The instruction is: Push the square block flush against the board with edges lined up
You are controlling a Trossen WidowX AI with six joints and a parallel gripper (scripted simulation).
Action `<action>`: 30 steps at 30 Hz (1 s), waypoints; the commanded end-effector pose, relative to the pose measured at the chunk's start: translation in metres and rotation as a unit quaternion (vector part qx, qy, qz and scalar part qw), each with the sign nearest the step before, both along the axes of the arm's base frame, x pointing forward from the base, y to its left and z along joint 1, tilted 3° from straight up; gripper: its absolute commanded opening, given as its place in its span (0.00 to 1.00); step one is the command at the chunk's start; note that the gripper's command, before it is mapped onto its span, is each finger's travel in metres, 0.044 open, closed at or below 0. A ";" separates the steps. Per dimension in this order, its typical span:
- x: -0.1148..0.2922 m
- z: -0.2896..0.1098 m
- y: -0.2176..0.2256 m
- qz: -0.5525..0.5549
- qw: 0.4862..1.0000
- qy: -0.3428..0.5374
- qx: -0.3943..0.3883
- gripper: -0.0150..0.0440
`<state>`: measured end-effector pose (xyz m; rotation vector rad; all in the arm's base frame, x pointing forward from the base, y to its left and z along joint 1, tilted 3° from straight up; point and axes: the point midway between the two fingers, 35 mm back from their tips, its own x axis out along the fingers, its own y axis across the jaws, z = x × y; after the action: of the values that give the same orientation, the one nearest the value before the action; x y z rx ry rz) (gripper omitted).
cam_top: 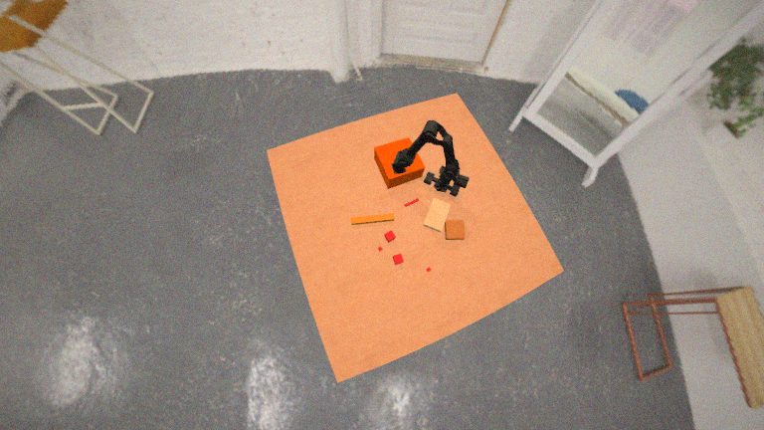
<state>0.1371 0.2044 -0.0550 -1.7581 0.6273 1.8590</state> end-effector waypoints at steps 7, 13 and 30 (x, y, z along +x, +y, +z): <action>0.004 0.045 0.001 0.001 1.000 -0.011 0.013 0.25; 0.005 0.045 0.001 -0.077 0.997 -0.007 0.011 0.25; 0.010 0.044 -0.003 -0.363 0.932 0.010 0.002 0.25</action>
<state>0.1458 0.2022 -0.0111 -1.3204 1.0406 1.4235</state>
